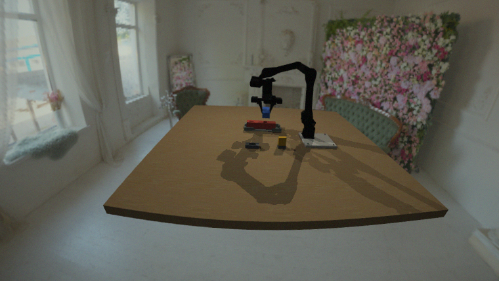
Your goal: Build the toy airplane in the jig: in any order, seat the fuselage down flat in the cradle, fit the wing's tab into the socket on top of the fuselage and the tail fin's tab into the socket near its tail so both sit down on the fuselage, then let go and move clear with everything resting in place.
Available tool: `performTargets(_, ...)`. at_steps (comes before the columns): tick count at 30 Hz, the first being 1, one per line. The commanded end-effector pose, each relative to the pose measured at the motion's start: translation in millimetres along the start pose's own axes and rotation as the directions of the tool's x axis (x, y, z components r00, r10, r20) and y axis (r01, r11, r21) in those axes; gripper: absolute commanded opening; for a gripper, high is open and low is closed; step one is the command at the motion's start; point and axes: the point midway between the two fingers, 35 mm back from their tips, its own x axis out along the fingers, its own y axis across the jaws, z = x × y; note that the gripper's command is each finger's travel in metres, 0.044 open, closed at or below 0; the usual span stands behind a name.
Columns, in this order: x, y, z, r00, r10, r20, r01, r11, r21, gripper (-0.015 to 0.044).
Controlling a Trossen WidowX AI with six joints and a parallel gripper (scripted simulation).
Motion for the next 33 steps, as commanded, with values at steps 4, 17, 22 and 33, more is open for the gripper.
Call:
performTargets(4,-2.7,0.9,-1.5,1.000,-0.012,-0.009,0.012,1.000,-0.013,0.0195)
performTargets(17,-2.7,0.9,-1.5,1.000,-0.012,-0.009,0.012,1.000,-0.013,0.0195)
performTargets(22,-2.7,0.9,-1.5,1.000,-0.012,-0.009,0.012,1.000,-0.013,0.0195)
performTargets(33,7.7,0.2,-2.1,1.000,-0.012,-0.009,0.012,1.000,-0.013,0.0195)
